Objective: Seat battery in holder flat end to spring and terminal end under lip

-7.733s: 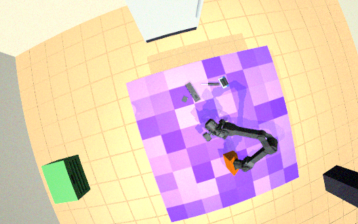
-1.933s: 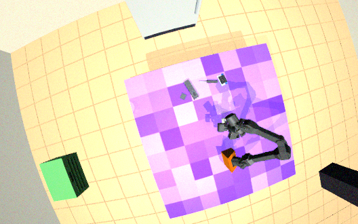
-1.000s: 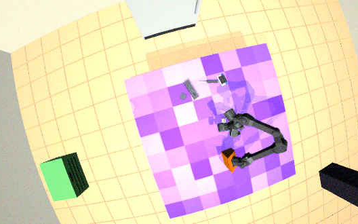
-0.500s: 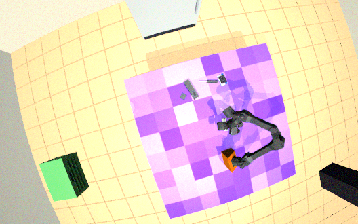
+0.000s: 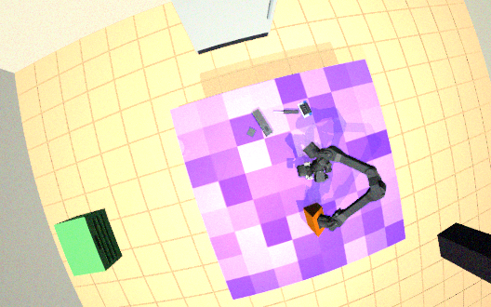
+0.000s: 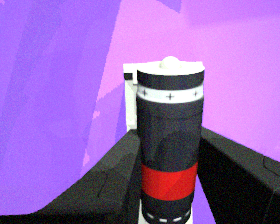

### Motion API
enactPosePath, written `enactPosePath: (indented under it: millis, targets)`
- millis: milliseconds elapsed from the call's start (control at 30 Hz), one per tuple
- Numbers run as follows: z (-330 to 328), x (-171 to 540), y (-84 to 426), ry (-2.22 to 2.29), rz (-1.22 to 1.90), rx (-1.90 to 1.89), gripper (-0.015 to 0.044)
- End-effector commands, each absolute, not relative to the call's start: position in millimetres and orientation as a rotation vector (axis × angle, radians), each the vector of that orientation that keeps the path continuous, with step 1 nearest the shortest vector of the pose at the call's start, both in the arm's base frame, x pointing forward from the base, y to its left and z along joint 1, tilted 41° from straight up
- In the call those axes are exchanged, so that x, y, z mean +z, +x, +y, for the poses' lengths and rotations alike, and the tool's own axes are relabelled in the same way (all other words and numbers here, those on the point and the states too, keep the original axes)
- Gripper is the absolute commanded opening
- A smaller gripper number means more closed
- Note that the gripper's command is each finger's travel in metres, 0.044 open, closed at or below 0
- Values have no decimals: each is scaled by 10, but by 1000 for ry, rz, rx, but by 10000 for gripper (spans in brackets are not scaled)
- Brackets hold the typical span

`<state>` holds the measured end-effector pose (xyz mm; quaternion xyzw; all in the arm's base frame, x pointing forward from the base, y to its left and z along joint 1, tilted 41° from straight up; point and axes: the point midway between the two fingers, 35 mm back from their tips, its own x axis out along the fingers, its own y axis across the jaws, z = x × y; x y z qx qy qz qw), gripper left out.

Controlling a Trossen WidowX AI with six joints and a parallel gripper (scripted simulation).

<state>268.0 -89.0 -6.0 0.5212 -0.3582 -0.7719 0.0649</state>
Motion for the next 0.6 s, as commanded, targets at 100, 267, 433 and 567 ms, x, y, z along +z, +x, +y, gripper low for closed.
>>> enactPosePath:
  millis: [100,267,433,567]
  targets:
    - [-917,-83,2697,1521,-1100,-2390,77]
    - [-924,-88,2704,1510,-1103,-2401,77]
    - [-938,-89,2736,1509,-1104,-2400,77]
    - [-949,-89,2764,1509,-1104,-2400,77]
